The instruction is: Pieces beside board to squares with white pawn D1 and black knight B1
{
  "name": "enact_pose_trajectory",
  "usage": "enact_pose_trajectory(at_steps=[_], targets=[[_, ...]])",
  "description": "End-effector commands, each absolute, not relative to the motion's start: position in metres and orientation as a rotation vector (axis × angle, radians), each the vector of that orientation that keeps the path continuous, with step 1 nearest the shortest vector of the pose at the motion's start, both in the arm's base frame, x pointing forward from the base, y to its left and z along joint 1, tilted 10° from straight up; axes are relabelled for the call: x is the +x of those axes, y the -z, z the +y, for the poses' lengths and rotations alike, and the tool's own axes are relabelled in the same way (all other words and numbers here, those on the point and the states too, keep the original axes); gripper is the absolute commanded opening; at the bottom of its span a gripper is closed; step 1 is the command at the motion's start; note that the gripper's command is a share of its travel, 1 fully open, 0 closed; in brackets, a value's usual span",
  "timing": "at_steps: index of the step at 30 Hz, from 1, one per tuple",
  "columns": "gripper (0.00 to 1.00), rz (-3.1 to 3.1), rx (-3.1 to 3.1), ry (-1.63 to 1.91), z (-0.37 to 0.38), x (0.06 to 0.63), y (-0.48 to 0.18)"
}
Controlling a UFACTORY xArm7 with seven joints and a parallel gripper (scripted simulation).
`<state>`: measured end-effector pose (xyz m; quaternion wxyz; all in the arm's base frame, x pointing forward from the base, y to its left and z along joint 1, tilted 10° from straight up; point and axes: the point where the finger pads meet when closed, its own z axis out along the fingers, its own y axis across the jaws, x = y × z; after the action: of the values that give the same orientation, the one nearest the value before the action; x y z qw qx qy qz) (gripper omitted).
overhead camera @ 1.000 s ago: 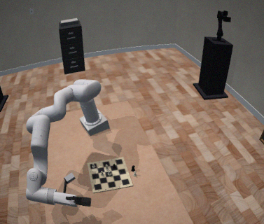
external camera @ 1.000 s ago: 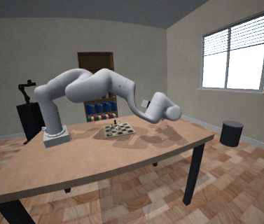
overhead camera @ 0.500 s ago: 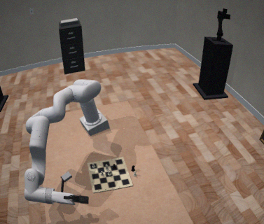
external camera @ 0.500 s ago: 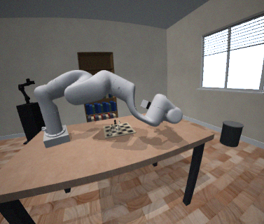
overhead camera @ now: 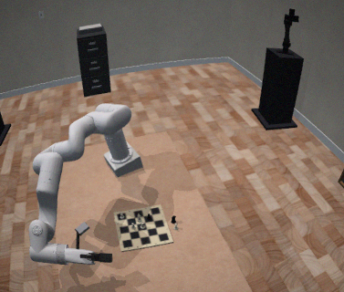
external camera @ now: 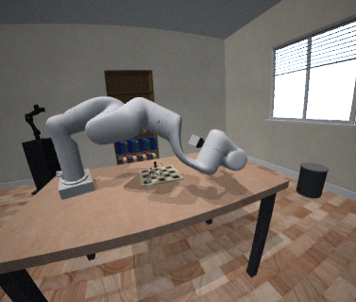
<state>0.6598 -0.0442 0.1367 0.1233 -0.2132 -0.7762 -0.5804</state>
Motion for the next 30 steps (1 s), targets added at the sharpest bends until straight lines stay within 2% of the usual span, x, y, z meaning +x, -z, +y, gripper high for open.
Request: enact_pose_trajectory(at_steps=[1, 30], targets=[[1.0, -2.212, -0.643, 1.661, -0.055, 0.648, -0.136], [1.0, -2.091, -0.69, 1.581, -0.078, 0.618, -0.13]])
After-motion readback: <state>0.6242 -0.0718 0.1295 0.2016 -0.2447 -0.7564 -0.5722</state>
